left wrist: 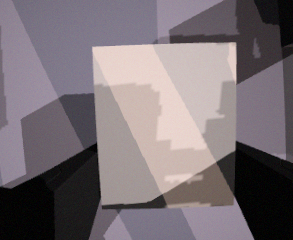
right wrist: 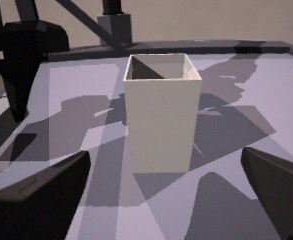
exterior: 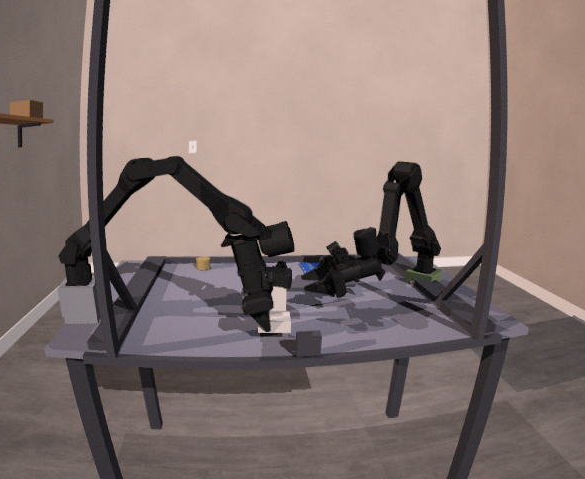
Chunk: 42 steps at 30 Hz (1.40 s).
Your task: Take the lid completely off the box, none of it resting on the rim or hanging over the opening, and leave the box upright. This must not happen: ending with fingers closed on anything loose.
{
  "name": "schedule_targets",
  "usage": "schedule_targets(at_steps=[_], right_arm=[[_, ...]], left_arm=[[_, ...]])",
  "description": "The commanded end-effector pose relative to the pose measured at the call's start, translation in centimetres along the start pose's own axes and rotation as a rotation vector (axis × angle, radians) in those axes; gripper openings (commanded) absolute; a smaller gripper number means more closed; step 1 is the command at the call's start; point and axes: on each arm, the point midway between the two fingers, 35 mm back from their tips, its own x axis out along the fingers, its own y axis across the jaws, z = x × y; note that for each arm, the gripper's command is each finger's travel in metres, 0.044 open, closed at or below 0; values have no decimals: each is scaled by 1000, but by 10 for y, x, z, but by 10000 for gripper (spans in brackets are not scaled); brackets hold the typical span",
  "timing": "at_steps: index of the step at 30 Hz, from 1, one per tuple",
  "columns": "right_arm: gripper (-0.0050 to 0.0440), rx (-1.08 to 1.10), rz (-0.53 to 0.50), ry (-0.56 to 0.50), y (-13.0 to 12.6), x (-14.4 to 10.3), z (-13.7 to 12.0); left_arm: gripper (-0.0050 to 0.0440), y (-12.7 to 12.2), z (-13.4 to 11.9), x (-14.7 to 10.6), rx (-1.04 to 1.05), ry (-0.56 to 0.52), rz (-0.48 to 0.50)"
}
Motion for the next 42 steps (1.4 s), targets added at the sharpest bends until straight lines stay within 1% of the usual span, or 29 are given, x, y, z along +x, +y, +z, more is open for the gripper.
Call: schedule_targets(at_steps=[1, 8, 9, 12, 23, 27, 28, 34, 35, 40, 42], right_arm=[[440, 14, 1, -17, 1, -1, 8], [440, 14, 1, -17, 1, -1, 8], [440, 14, 1, -17, 1, -1, 8], [440, 14, 1, -17, 1, -1, 8], [440, 14, 1, -17, 1, -1, 8], [440, 14, 1, -17, 1, -1, 8], [440, 14, 1, -17, 1, -1, 8], [440, 14, 1, -17, 1, -1, 8], [440, 14, 1, -17, 1, -1, 8], [440, 14, 1, -17, 1, -1, 8], [440, 14, 1, -17, 1, -1, 8]], left_arm=[[-50, 1, 2, 1, -3, -13, 3], [-50, 1, 0, 8, -3, -13, 3], [-50, 1, 4, 7, -3, -23, 1], [-50, 1, 0, 12, -3, -13, 3], [-50, 1, -3, 22, -3, -15, 2], [-50, 1, 0, 21, -3, -21, 1], [-50, 0, 6, 12, -3, -40, -4], [-50, 0, 6, 12, -3, -40, -4], [24, 0, 6, 12, -3, -40, -4], [144, 0, 6, 12, -3, -40, -4], [144, 0, 6, 12, -3, -40, -4]])
